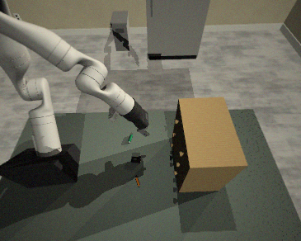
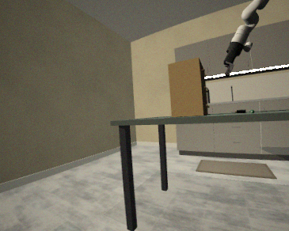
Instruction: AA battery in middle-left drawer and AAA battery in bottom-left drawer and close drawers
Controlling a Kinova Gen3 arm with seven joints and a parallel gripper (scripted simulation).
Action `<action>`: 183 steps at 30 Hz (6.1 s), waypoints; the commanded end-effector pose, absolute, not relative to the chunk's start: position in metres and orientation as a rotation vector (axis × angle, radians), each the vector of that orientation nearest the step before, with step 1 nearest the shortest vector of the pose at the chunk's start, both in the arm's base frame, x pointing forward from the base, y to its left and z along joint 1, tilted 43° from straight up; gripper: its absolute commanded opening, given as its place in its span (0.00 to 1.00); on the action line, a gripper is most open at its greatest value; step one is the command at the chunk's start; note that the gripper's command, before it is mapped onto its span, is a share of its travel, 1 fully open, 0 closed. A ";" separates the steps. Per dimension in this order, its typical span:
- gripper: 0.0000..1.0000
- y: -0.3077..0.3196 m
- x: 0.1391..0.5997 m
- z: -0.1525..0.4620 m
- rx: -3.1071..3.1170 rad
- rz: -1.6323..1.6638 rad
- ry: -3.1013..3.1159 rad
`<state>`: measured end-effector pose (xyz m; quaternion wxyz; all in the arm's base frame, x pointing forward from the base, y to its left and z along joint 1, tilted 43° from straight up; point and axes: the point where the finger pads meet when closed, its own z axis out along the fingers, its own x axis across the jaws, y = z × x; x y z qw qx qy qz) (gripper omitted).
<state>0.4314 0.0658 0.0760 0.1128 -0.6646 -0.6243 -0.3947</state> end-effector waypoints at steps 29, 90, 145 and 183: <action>1.00 0.084 0.439 0.057 -2.047 -1.372 -1.762; 1.00 0.096 0.448 0.045 -2.117 -1.542 -1.709; 0.67 0.117 0.501 0.029 -2.117 -1.542 -1.709; 0.67 0.120 0.509 0.027 -2.117 -1.542 -1.709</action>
